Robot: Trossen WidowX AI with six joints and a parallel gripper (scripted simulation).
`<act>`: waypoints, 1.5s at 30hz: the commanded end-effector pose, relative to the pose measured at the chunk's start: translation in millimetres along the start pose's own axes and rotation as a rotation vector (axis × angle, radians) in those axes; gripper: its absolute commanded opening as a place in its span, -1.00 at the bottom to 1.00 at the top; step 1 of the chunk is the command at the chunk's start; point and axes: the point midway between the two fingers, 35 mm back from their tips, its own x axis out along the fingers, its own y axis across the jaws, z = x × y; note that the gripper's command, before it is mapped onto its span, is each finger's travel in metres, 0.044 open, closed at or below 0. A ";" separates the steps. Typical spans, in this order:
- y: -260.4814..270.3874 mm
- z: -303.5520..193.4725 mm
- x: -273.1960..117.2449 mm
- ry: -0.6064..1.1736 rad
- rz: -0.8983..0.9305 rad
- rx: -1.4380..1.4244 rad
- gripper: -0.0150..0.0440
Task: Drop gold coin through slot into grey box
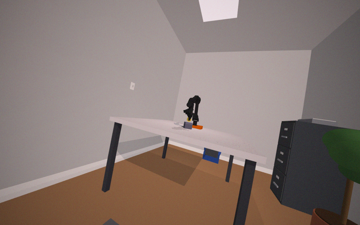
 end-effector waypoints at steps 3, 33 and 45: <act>-1.5 -1.2 4.0 0.004 -0.005 0.000 -0.49; -0.4 -0.1 6.7 0.000 0.000 -0.001 0.05; -0.9 -0.7 -20.5 0.002 -0.003 -0.001 1.00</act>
